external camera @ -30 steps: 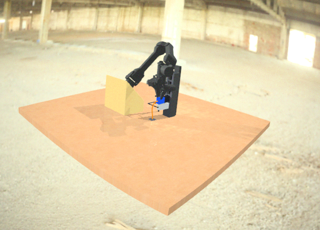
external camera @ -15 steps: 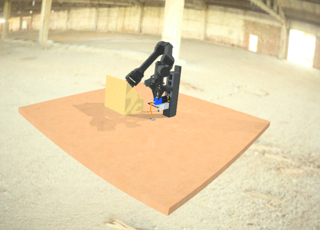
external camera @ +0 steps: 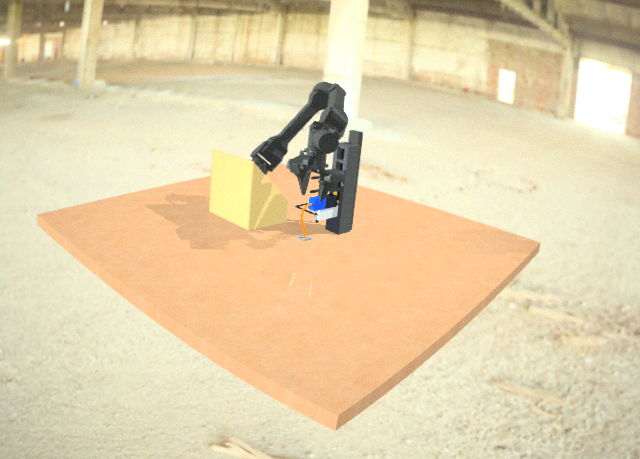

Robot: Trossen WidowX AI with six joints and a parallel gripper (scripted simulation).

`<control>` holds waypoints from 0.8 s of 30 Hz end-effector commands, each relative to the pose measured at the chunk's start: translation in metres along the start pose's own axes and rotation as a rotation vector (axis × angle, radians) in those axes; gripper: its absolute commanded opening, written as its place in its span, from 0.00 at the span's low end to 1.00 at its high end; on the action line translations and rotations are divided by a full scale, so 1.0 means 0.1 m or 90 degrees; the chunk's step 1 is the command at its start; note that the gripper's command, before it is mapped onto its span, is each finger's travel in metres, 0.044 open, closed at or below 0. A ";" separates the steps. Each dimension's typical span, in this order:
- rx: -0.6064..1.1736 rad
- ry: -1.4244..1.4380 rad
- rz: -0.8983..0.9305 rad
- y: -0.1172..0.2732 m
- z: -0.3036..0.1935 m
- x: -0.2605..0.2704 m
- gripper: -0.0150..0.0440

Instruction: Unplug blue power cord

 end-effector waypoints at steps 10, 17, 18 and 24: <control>-0.001 -0.001 0.000 0.11 0.55 0.07 1.00; -0.001 -0.001 0.000 0.11 0.55 0.07 1.00; -0.001 -0.001 0.000 0.11 0.55 0.07 1.00; -0.001 -0.001 0.000 0.11 0.55 0.07 1.00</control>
Point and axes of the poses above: the point midway between the two fingers, 35 mm back from their tips, its own y axis back along the fingers, its own x axis across the jaws, z = x × y, the point moved 2 cm from there along y, back along the fingers, and after that the axes turned 8 degrees about -y, right-handed, at the moved point
